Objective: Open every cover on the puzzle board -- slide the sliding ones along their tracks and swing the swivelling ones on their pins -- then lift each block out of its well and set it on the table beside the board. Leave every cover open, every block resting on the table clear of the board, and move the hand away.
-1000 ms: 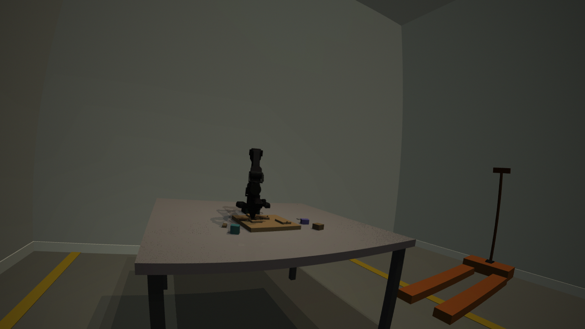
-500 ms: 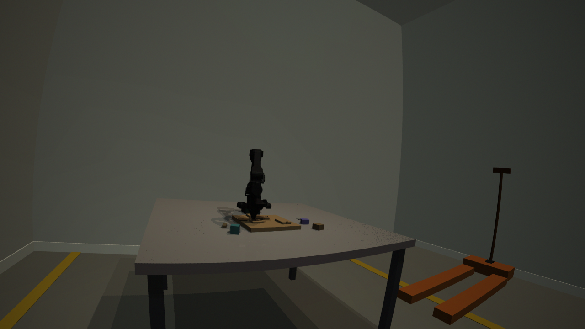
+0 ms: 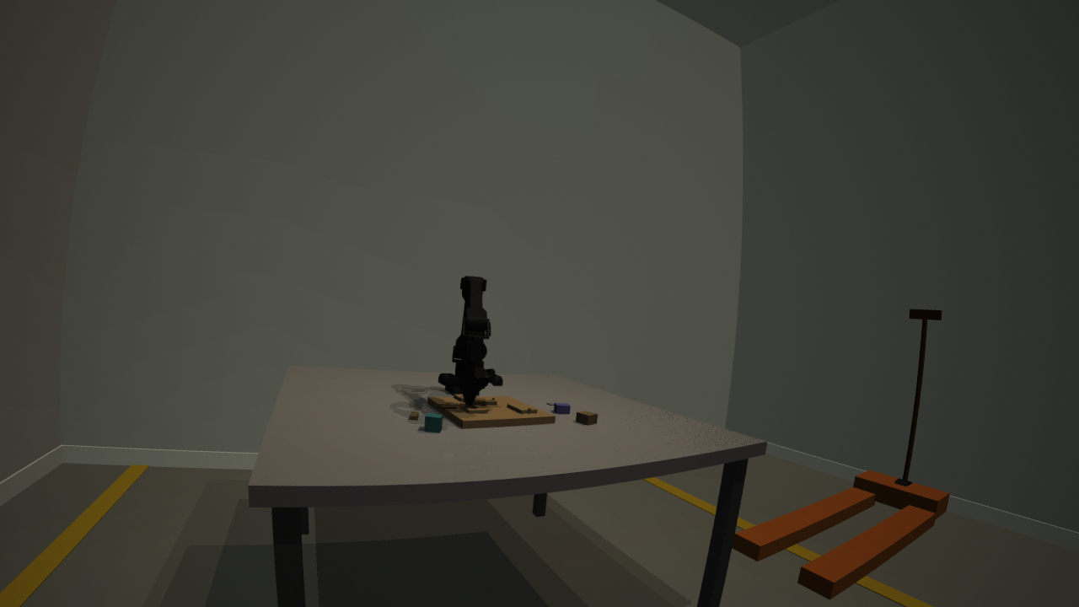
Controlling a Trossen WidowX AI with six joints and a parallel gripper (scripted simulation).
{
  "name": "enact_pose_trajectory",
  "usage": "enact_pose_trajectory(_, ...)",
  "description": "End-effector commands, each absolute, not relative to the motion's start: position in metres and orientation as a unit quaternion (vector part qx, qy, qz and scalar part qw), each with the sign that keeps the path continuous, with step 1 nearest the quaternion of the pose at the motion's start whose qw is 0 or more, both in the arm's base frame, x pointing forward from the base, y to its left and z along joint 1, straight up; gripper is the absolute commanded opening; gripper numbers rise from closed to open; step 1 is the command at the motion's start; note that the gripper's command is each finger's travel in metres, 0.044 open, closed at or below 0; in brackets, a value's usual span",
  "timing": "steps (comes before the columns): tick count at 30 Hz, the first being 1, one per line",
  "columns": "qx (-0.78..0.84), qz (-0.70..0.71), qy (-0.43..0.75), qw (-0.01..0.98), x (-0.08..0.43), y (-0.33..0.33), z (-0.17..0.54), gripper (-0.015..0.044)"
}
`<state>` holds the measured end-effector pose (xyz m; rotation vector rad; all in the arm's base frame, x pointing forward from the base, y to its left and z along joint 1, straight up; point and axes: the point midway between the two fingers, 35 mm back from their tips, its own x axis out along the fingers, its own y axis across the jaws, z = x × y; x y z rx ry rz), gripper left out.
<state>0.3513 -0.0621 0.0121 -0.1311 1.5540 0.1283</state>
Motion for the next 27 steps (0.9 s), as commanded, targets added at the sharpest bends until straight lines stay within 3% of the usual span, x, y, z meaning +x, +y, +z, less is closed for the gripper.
enact_pose_trajectory(1, -0.057, 0.055, 0.695, 0.715, 0.360, -0.062, 0.016, 0.0000)
enact_pose_trajectory(27, -0.057, 0.055, 0.694, 0.715, 0.386, -0.057, 0.016, 0.0000)
